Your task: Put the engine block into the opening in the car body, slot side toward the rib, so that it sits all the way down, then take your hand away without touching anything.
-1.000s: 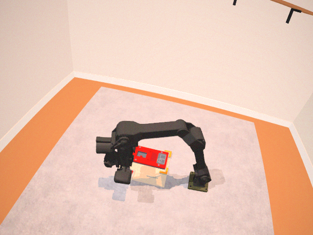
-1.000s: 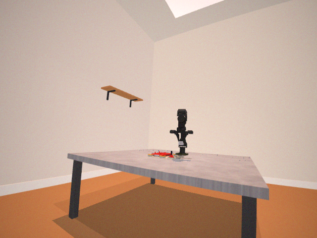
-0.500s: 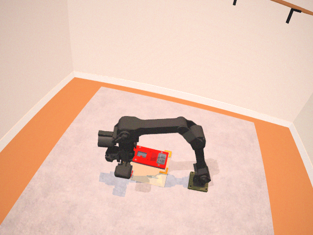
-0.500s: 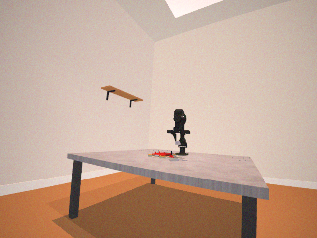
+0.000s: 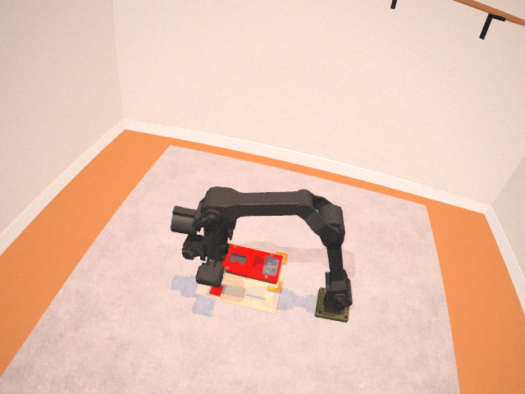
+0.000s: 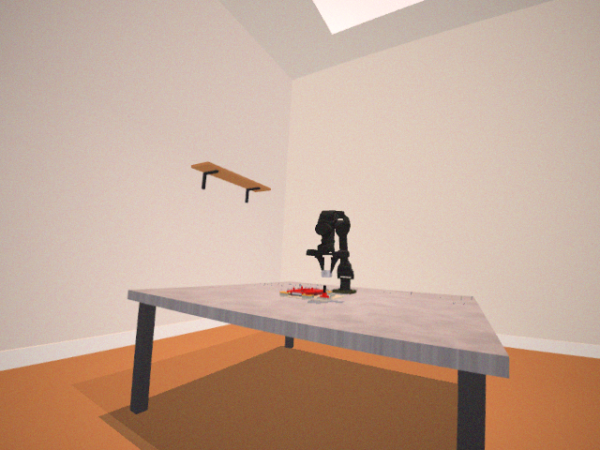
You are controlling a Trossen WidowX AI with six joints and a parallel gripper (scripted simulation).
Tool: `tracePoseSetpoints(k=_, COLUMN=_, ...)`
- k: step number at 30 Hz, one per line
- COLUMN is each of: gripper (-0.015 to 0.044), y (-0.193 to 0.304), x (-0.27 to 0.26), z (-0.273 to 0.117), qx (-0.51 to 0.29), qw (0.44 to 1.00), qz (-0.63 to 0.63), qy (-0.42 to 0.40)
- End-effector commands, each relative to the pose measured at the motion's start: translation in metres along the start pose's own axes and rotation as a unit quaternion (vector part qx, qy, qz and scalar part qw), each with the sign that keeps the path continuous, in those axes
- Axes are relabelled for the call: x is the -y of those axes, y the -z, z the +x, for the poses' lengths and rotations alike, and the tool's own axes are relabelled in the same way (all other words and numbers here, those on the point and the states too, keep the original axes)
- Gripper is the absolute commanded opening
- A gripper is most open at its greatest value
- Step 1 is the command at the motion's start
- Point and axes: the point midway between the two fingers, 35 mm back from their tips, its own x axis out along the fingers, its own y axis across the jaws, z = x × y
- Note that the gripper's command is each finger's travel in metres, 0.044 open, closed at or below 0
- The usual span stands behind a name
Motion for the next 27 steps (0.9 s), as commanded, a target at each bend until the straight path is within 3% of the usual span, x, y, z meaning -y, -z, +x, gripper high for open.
tracePoseSetpoints(k=1, gripper=0.0, y=0.002, x=0.013, z=0.005, qx=-0.001, qw=1.0, qz=0.001, qy=0.003)
tracePoseSetpoints(k=27, gripper=0.0, y=0.022, x=0.091, z=0.035, qx=-0.001, qw=1.0, qz=0.026, qy=0.006)
